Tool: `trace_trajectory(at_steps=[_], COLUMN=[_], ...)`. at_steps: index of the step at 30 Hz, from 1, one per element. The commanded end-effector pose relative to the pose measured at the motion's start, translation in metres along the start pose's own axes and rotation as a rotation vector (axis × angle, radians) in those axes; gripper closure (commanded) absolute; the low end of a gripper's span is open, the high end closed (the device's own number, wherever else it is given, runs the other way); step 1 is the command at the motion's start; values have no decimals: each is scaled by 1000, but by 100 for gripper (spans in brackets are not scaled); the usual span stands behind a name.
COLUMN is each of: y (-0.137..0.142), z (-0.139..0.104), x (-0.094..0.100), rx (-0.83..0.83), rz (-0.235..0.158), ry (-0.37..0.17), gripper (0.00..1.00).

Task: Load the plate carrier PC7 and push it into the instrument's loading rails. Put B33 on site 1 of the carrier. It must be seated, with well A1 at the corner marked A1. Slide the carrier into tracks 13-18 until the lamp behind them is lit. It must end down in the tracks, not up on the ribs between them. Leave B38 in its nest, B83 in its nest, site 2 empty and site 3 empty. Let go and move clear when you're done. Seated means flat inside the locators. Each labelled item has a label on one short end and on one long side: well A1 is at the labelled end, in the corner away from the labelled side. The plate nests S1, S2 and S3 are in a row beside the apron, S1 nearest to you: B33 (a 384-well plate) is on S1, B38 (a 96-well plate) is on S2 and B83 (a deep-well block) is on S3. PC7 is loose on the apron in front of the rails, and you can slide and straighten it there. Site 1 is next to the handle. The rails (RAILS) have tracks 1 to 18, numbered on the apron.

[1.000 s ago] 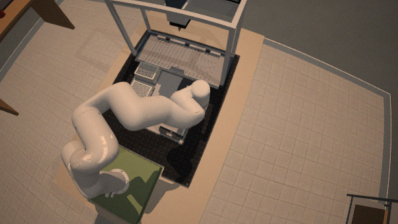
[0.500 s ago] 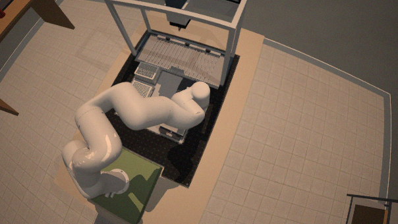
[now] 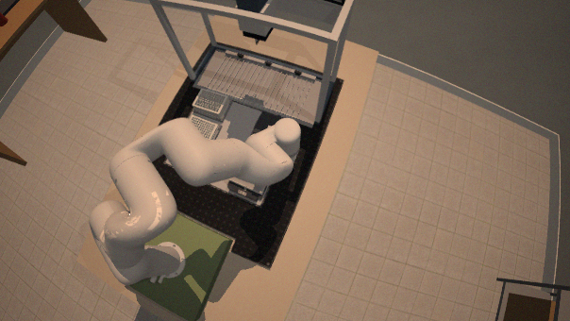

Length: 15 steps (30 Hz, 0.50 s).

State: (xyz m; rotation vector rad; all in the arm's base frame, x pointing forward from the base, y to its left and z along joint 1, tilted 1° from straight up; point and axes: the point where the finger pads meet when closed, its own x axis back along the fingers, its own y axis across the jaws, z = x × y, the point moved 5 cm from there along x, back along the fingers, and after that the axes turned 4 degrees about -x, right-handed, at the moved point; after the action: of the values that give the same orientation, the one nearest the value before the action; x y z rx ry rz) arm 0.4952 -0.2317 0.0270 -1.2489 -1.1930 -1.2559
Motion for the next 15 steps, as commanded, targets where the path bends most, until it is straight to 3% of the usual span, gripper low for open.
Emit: trace_trajectory(at_steps=[1,15], y=[1,1], z=[-1,-1], x=[-1,-9], rx=[0,0], rz=[-4,-4], ry=[-2,-2], gripper=[0,0])
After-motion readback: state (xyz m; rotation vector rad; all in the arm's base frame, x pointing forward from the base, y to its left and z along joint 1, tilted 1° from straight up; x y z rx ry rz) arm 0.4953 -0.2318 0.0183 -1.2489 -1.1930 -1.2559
